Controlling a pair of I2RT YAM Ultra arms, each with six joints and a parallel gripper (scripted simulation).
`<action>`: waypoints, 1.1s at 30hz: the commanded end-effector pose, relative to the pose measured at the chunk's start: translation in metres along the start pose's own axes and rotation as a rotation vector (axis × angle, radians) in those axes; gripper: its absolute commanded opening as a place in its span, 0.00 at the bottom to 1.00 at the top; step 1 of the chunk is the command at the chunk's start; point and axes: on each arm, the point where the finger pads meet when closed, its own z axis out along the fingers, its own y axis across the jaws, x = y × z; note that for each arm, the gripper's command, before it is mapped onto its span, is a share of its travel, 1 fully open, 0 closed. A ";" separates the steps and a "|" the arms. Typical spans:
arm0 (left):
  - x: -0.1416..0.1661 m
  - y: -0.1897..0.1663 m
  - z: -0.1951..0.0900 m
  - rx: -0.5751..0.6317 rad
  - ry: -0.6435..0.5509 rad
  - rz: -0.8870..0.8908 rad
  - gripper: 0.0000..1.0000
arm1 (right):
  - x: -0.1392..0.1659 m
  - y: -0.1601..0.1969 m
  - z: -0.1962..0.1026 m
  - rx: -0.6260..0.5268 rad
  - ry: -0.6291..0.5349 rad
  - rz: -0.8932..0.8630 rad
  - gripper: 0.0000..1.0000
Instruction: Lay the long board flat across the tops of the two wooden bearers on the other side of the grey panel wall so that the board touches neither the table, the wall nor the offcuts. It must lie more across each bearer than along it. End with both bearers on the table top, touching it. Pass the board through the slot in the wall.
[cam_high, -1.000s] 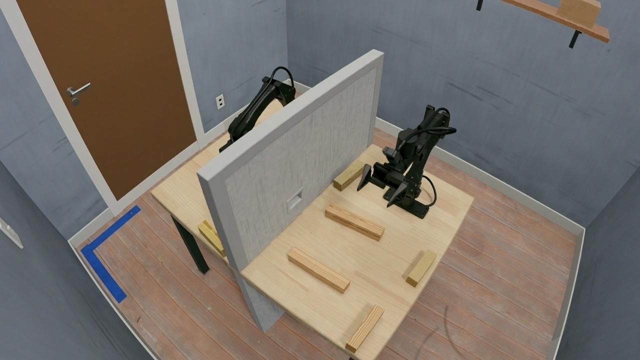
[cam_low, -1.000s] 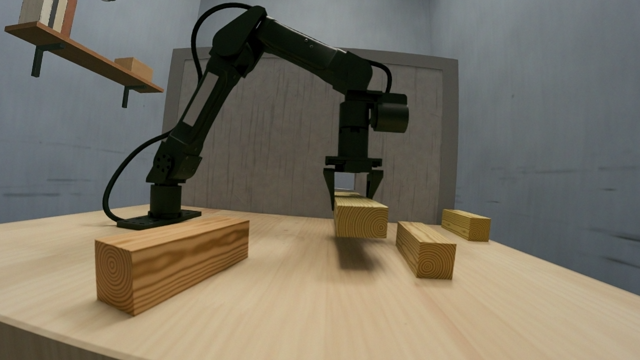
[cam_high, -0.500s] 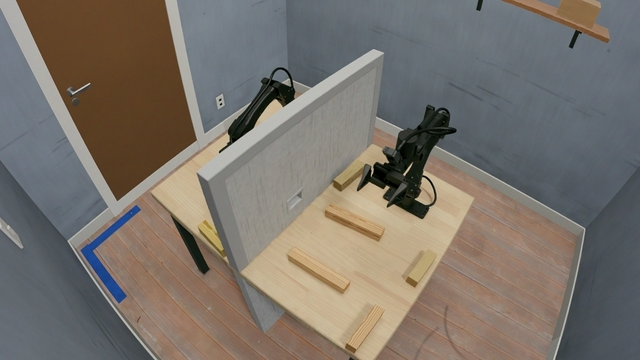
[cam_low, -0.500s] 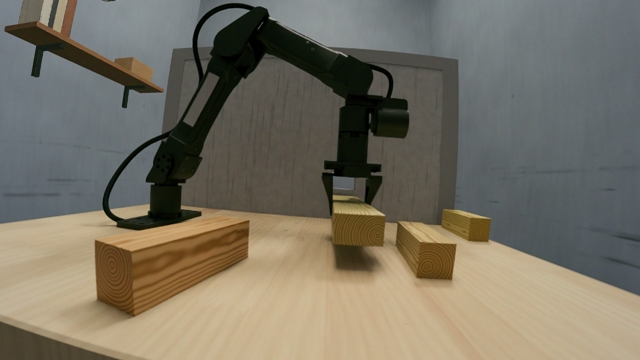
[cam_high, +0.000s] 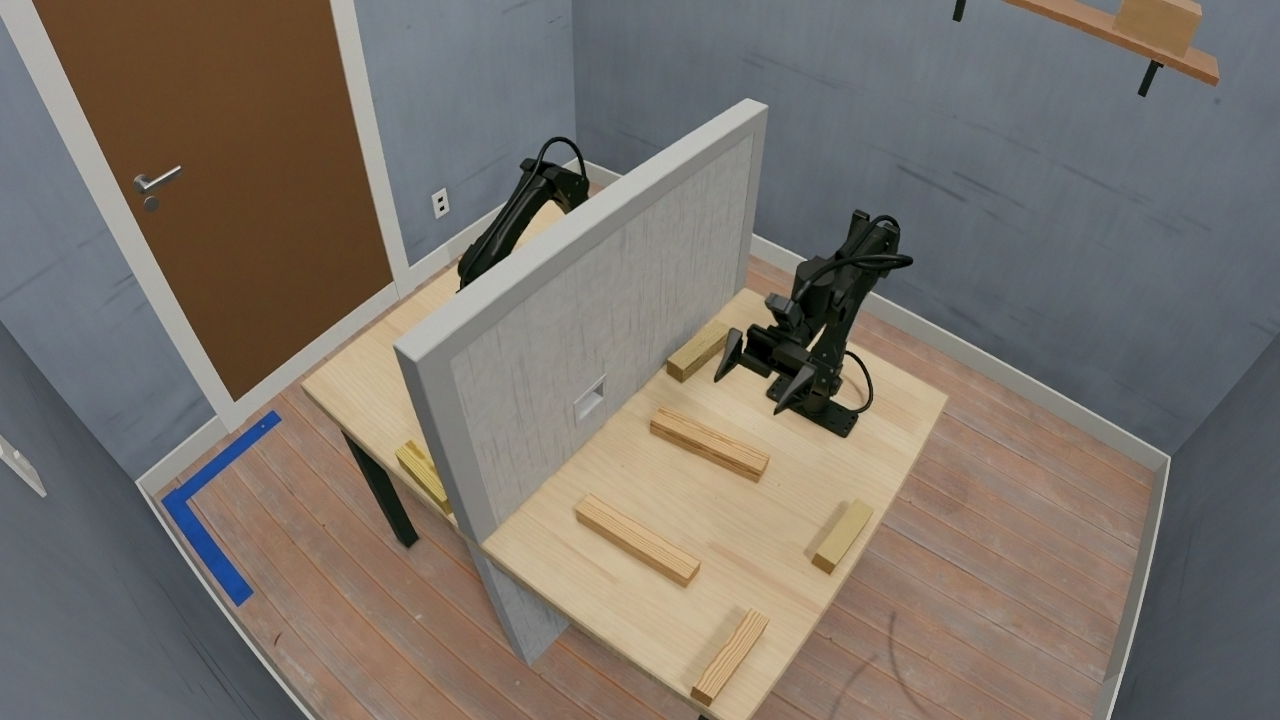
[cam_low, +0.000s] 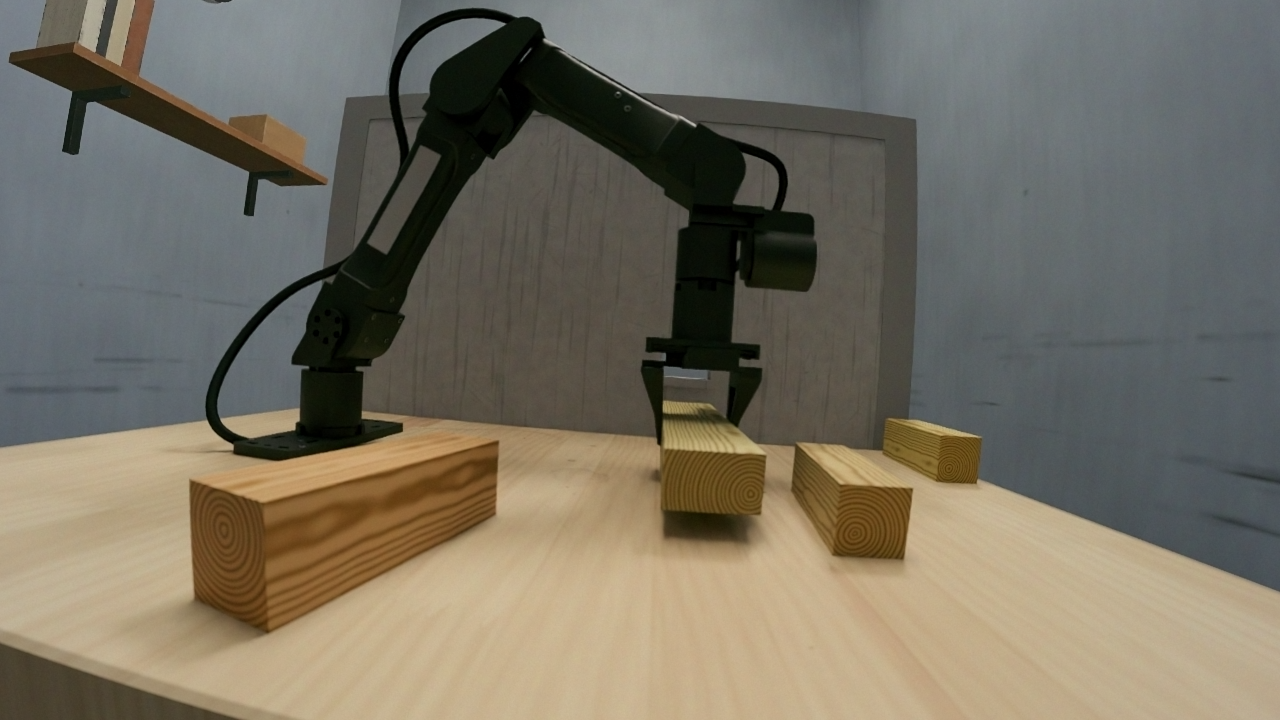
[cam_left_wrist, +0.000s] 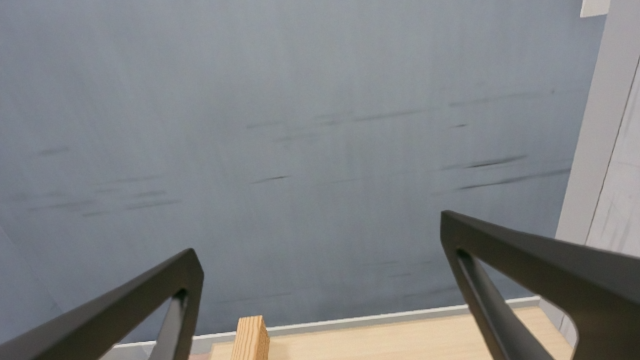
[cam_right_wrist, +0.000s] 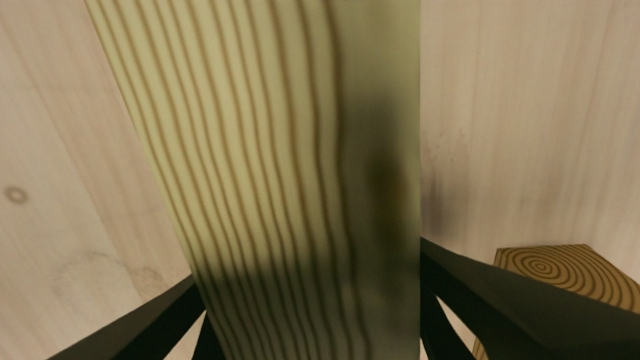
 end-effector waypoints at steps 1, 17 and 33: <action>-0.030 0.003 -0.014 -0.011 -0.066 -0.011 1.00 | -0.001 -0.011 -0.014 0.076 -0.010 0.000 0.00; -0.030 0.003 -0.014 -0.011 -0.066 -0.011 1.00 | 0.001 -0.018 -0.001 0.075 -0.009 0.003 0.00; -0.030 0.003 -0.014 -0.011 -0.066 -0.011 1.00 | 0.000 -0.013 -0.008 0.069 -0.009 0.002 0.76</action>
